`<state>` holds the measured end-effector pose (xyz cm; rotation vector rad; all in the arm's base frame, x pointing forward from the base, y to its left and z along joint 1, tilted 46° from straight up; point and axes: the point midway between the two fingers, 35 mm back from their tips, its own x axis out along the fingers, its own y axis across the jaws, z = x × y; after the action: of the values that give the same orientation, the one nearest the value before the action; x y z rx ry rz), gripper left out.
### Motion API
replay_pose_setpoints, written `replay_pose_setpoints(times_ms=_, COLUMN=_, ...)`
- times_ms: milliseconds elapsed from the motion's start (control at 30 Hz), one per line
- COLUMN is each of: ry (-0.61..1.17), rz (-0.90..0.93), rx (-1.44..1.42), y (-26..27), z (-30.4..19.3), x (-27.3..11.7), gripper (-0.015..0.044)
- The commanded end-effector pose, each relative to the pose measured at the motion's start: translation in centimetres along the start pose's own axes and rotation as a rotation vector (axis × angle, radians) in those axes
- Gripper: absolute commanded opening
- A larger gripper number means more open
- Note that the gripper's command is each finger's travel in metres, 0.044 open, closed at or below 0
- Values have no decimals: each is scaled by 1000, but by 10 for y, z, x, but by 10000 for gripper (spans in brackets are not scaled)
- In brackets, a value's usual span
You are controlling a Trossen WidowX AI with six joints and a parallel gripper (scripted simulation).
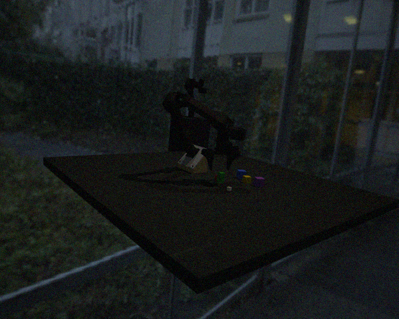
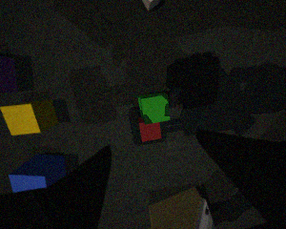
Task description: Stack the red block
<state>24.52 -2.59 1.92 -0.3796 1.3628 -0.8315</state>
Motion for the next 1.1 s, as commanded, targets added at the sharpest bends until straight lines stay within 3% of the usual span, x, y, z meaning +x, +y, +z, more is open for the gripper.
replay_pose_setpoints(times_ms=0, ry=3, rz=-9, rx=-13, y=-1, z=-2, x=14, gripper=440)
replay_pose_setpoints(times_ms=1067, ry=3, rz=-11, rx=-12, y=-1, z=-2, x=47, gripper=440)
